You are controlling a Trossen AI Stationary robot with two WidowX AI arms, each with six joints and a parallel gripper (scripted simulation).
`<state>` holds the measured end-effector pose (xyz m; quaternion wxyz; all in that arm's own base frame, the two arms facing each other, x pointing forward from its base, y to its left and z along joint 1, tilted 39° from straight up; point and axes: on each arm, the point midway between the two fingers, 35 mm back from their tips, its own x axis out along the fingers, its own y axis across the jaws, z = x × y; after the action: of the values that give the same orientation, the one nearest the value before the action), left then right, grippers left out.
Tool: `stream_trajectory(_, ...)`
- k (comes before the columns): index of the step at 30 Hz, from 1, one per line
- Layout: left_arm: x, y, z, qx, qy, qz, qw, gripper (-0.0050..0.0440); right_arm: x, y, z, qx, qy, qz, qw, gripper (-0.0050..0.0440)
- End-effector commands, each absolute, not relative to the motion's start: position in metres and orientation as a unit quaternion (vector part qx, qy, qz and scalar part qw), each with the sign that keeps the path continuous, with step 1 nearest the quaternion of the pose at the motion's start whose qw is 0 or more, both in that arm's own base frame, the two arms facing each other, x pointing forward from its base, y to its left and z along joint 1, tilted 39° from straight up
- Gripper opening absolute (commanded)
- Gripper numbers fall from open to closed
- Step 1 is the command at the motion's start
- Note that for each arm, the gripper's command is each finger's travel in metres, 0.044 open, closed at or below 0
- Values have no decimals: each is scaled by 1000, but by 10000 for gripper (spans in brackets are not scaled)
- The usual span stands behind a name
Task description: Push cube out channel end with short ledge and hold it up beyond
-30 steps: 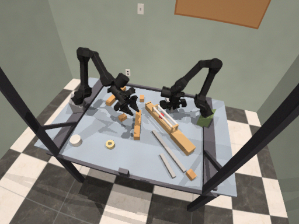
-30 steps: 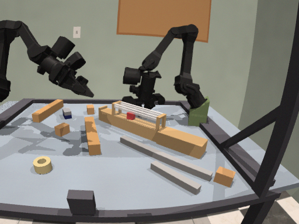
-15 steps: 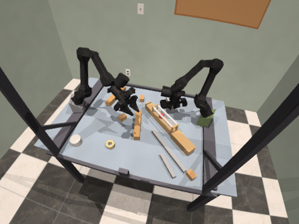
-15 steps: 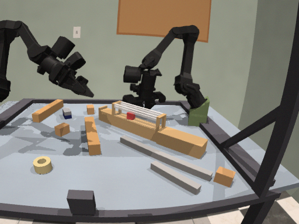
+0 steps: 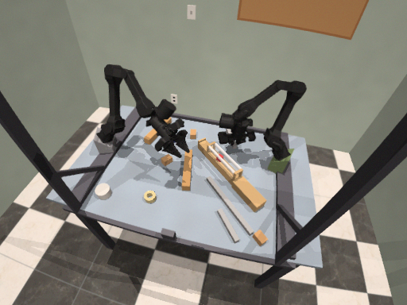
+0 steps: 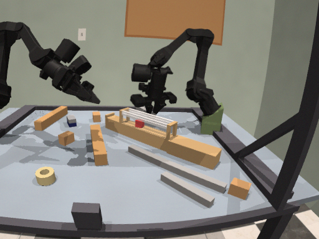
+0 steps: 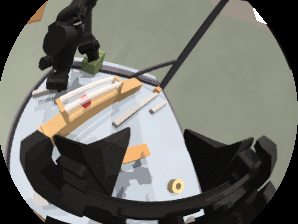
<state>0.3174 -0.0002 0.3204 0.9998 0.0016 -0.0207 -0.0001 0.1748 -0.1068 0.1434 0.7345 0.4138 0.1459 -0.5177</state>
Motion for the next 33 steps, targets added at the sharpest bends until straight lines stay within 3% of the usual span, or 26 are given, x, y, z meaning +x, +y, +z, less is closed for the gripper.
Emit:
stream_trajectory(1, 315, -1, 329, 0, -33, -1, 999, 327, 175, -106, 155, 420, 131, -513, 737, 0)
stream_trajectory(33, 315, -1, 329, 0, -33, -1, 999, 327, 155, -87, 186, 421, 132, -514, 736, 0)
